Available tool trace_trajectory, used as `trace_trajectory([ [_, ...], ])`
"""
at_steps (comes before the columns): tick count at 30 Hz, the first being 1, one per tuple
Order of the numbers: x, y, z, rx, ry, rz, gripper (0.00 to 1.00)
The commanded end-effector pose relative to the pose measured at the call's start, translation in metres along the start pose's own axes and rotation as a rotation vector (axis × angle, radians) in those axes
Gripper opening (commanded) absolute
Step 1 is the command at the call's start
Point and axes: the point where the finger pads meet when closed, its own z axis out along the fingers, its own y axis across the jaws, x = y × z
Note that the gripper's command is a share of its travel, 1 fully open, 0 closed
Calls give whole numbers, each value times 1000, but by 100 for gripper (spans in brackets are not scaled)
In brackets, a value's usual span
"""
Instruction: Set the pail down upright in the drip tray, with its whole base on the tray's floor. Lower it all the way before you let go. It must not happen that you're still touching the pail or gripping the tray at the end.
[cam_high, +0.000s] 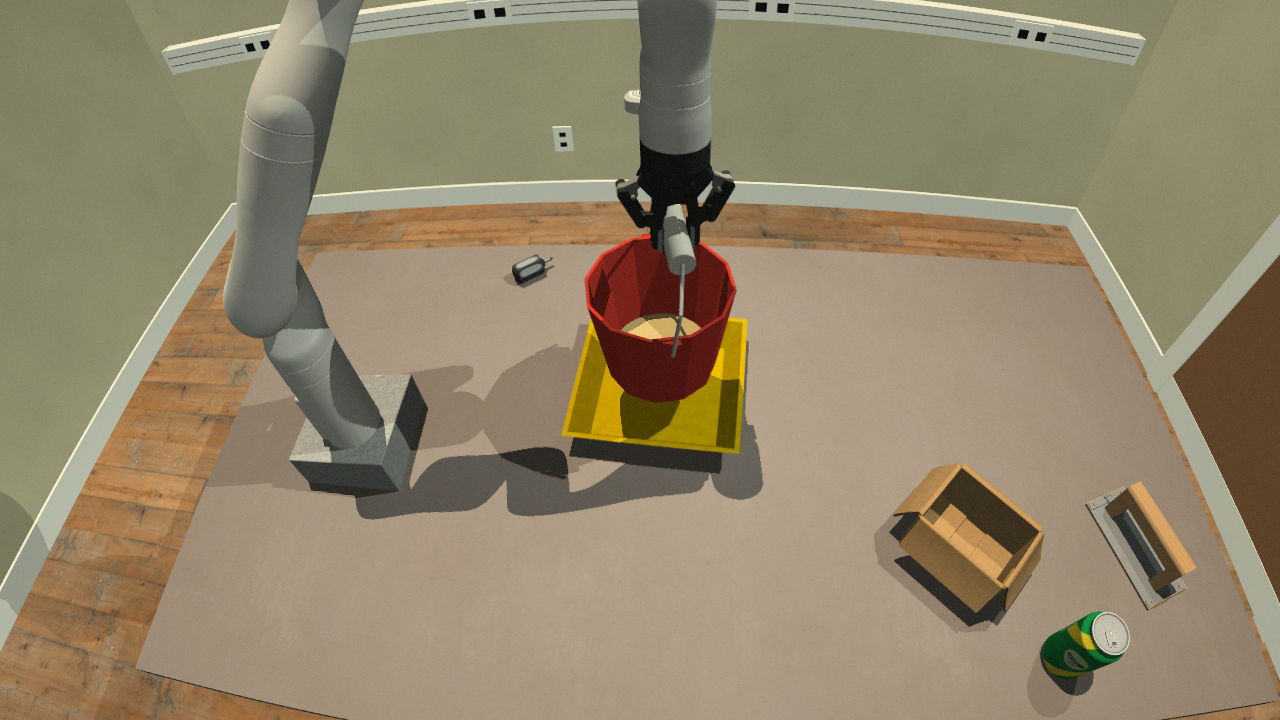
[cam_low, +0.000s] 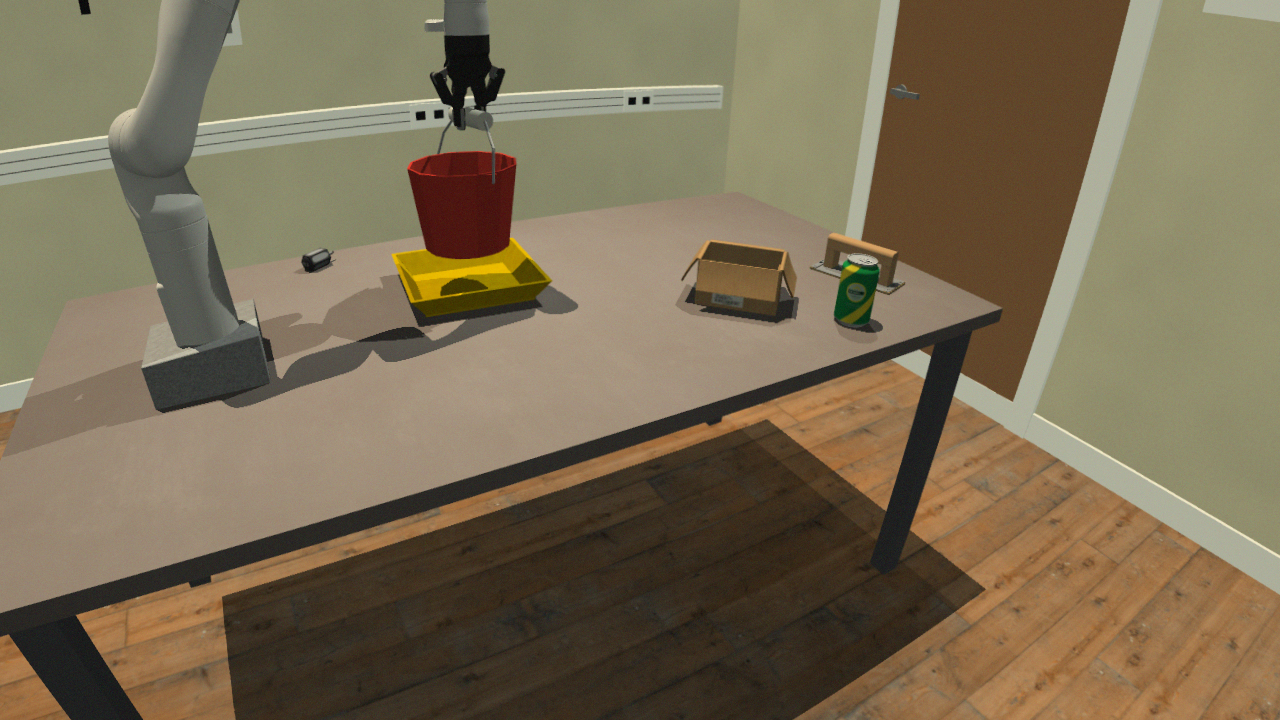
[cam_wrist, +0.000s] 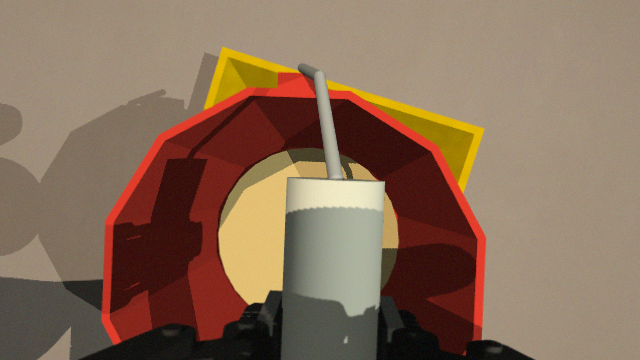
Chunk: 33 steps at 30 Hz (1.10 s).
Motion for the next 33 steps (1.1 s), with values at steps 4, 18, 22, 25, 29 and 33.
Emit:
trace_trajectory([
  [4,5,0,-1,-3,0,-4,10],
  [18,8,0,-1,-3,0,-4,10],
  [22,8,0,-1,-3,0,-4,10],
  [25,8,0,-1,-3,0,-4,10],
  [29,8,0,-1,-3,0,-4,10],
  [33,8,0,-1,-3,0,-4,10],
])
